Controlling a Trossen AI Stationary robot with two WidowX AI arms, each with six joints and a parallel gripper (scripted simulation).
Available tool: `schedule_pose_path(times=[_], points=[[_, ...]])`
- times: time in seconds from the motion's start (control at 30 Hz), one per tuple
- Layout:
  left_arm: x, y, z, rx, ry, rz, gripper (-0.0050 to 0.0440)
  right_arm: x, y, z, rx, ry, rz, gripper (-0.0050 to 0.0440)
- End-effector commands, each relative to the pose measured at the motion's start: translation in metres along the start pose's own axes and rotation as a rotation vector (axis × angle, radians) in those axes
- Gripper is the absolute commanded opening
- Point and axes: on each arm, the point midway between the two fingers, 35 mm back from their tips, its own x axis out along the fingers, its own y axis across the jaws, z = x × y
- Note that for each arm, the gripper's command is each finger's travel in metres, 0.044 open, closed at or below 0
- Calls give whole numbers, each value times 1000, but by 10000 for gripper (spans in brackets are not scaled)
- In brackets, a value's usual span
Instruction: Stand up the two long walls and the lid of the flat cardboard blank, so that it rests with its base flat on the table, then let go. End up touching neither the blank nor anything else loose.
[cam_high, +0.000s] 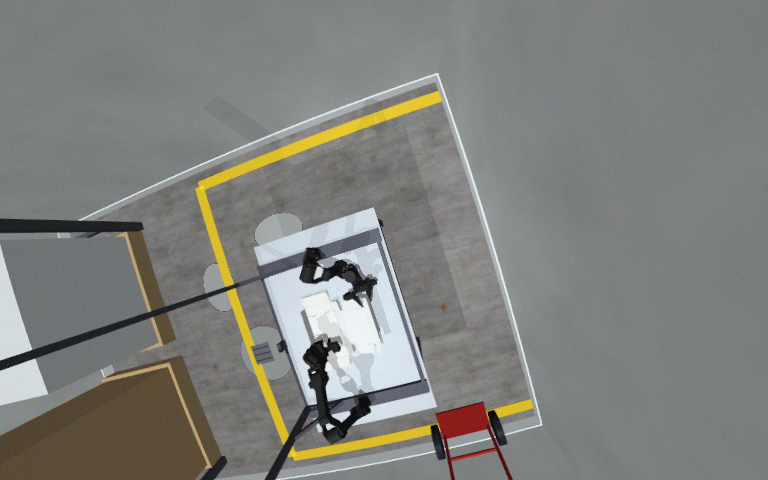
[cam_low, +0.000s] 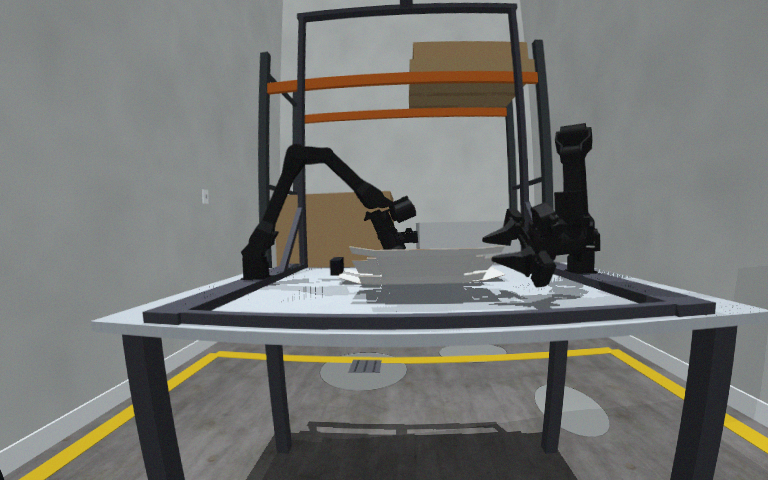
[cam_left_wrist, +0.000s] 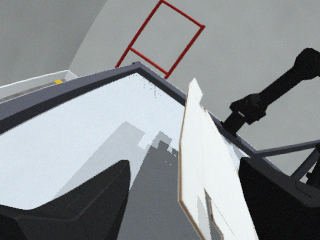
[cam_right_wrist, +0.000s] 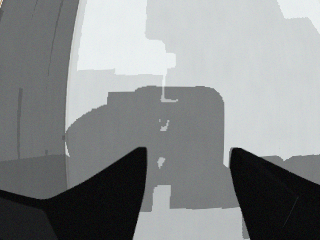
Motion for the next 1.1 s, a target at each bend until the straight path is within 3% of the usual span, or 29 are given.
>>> schedule_pose_path(times=[0.0,0.83,1.07], points=[[9,-2,6,11,-13,-4,276,29,-5,-40,-7,133,-12,203],[31,-8,5,10,-17,-8,276,27,-6,-36,-7,140,-14,203],[30,-9,4,10,-17,-8,108,28,-6,-36,-8,142,-14,203]])
